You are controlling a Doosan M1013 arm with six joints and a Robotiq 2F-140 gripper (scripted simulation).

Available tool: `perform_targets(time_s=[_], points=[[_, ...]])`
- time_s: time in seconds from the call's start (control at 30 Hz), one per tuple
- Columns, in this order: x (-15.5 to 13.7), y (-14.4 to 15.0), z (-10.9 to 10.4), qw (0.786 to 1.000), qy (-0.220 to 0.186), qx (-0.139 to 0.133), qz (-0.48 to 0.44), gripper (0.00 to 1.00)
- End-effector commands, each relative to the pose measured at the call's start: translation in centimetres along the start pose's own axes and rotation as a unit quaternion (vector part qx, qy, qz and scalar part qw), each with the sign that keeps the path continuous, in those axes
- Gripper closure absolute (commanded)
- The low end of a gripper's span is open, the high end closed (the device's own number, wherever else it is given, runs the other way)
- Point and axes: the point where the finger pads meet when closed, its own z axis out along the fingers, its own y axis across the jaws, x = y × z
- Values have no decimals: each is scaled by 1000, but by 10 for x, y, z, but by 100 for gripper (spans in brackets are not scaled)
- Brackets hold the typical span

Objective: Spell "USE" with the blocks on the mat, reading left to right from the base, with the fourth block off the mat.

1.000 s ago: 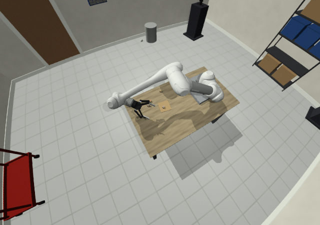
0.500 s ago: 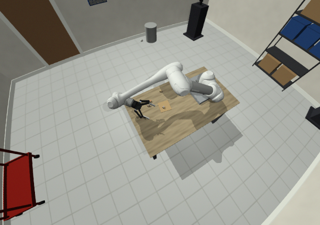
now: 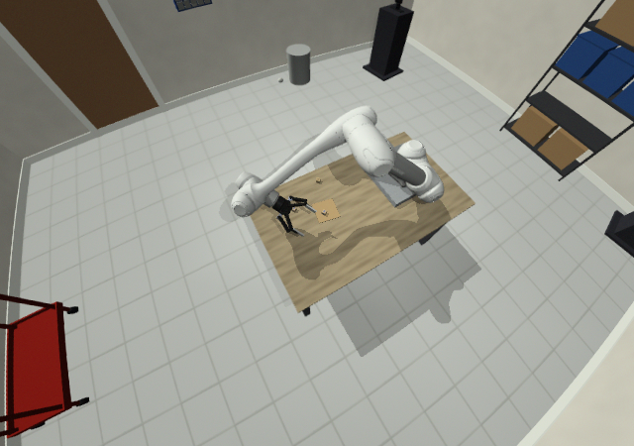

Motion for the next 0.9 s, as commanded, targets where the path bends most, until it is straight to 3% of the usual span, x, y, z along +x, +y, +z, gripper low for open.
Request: perform_targets(time_s=[0.0,0.1,0.13,0.6,0.87], points=[[-19,-21,21,998,-68,-14,-1,0],[-24,-28,25,996,-85,-14,-2,0],[-37,-46,34,992,-125,-13,-7,0],[-97,-161,61,938,-338,27,-74,0],[-103,-175,63,928,-361,35,-87,0]])
